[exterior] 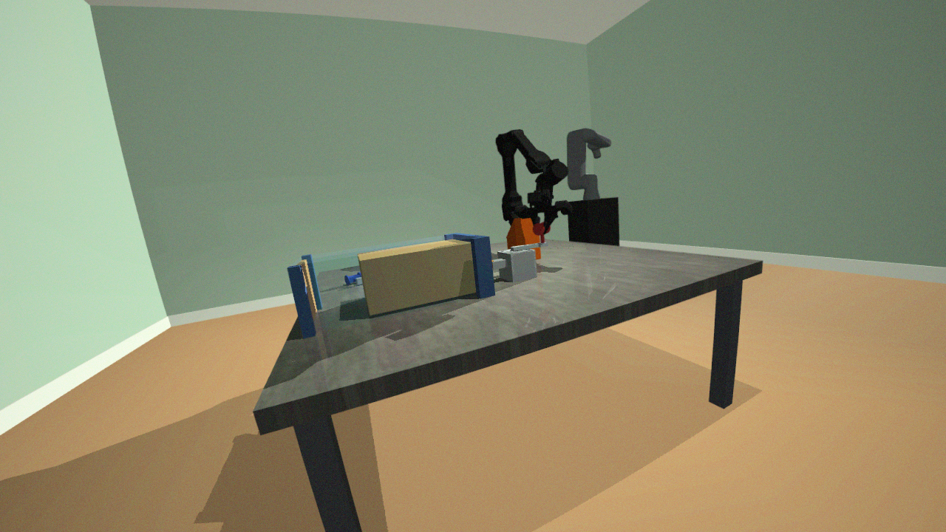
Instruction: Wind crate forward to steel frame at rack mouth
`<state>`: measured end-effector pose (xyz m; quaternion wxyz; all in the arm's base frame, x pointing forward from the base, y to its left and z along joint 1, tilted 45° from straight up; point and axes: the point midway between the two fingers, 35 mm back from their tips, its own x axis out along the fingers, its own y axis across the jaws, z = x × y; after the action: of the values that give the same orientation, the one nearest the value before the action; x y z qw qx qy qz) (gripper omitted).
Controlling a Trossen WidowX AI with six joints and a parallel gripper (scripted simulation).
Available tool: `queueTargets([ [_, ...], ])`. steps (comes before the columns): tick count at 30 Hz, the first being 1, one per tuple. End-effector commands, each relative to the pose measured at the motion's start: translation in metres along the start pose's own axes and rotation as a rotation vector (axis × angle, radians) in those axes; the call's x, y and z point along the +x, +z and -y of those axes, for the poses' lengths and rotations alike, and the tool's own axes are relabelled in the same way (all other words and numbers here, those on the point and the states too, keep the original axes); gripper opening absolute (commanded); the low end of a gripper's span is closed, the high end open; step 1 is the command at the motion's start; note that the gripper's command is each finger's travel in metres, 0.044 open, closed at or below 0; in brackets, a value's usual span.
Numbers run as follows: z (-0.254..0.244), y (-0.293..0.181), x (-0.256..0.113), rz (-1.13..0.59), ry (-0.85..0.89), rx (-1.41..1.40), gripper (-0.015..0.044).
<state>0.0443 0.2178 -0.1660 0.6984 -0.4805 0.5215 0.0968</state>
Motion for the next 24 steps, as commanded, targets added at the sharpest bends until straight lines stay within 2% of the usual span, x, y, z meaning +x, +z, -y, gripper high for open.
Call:
queueTargets([
  [1, 0.011, -0.009, -0.002, -0.013, -0.017, -0.009, 0.0],
  [24, 0.051, -0.02, -0.007, -0.014, -0.021, -0.01, 0.0],
])
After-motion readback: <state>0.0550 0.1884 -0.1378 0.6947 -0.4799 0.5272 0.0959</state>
